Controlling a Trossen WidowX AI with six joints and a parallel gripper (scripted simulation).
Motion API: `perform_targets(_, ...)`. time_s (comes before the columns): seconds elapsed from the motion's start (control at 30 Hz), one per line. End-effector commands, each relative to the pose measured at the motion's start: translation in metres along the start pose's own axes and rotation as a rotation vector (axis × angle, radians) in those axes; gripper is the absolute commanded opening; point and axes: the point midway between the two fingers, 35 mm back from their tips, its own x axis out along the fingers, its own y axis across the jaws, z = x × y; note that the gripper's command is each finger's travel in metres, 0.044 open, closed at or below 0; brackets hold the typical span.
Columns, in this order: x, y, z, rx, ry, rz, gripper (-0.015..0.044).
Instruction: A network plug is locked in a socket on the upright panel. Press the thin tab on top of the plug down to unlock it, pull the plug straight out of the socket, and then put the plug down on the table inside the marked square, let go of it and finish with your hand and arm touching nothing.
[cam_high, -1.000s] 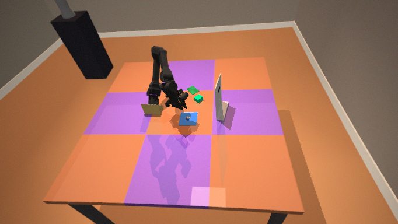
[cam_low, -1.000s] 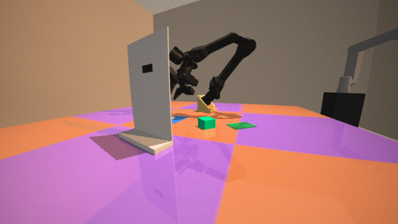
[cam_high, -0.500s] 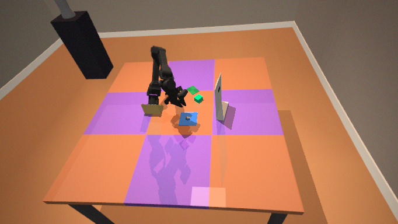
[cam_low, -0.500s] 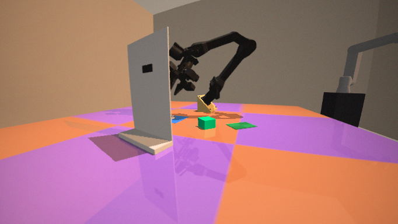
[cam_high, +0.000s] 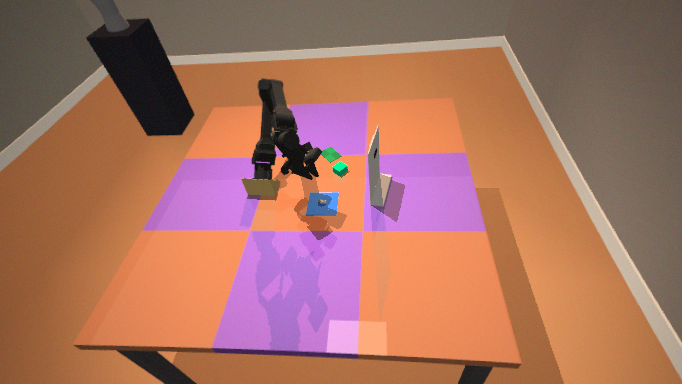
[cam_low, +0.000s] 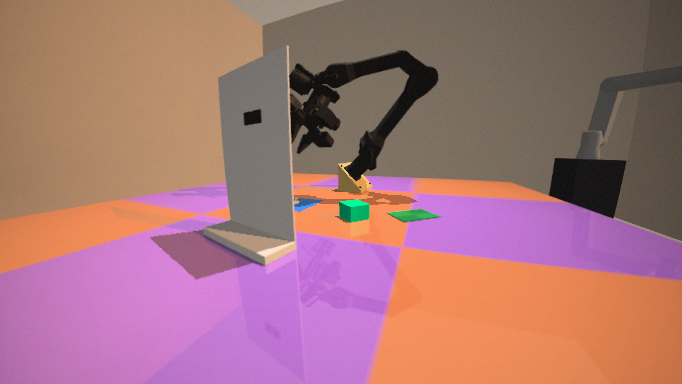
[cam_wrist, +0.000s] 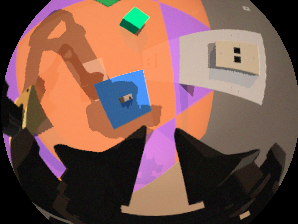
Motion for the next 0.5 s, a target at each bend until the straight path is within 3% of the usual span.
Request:
perform_targets(0.0,-0.01,-0.008,-0.001,-0.002,0.003,0.001,0.0156)
perform_targets(0.47,-0.044,-0.031,-0.001,-0.005,0.002,-0.001,0.0156)
